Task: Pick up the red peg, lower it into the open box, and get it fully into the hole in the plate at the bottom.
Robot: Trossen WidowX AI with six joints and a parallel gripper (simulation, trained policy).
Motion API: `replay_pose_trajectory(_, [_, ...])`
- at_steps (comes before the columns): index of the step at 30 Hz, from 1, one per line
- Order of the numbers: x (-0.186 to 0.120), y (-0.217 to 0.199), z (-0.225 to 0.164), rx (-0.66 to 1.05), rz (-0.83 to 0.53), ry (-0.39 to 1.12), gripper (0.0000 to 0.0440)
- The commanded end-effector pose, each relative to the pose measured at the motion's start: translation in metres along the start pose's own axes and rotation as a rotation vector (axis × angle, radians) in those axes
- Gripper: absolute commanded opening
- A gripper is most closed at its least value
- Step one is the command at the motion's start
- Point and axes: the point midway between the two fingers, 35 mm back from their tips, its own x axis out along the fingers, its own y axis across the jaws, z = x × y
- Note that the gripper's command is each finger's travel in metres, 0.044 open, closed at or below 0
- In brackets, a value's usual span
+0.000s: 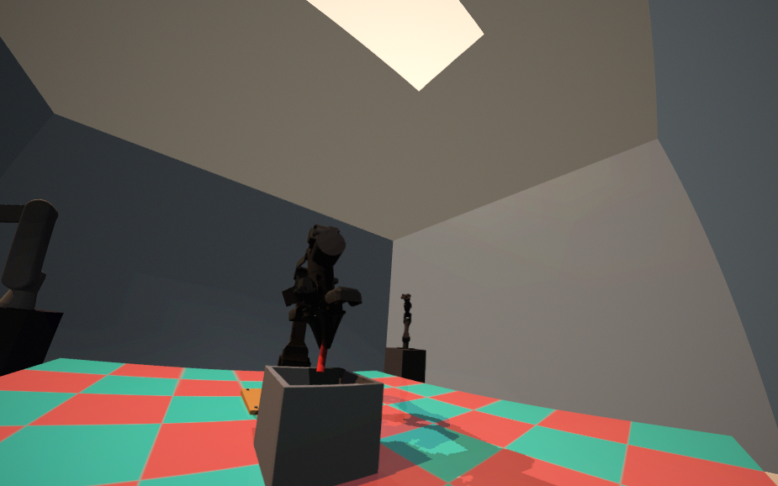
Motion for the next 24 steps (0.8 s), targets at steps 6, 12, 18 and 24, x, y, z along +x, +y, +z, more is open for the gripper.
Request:
replay_pose_trajectory(6, [0.021, 0.004, 0.018, 0.014, -0.033, 0.025, 0.0000])
replay_pose_trajectory(12, [0.039, 0.007, 0.025, 0.007, -0.046, 0.056, 0.0000])
replay_pose_trajectory(18, [0.055, 0.010, 0.028, -0.005, -0.053, 0.088, 0.0000])
replay_pose_trajectory(24, [0.069, 0.013, 0.029, -0.021, -0.054, 0.117, 0.0000])
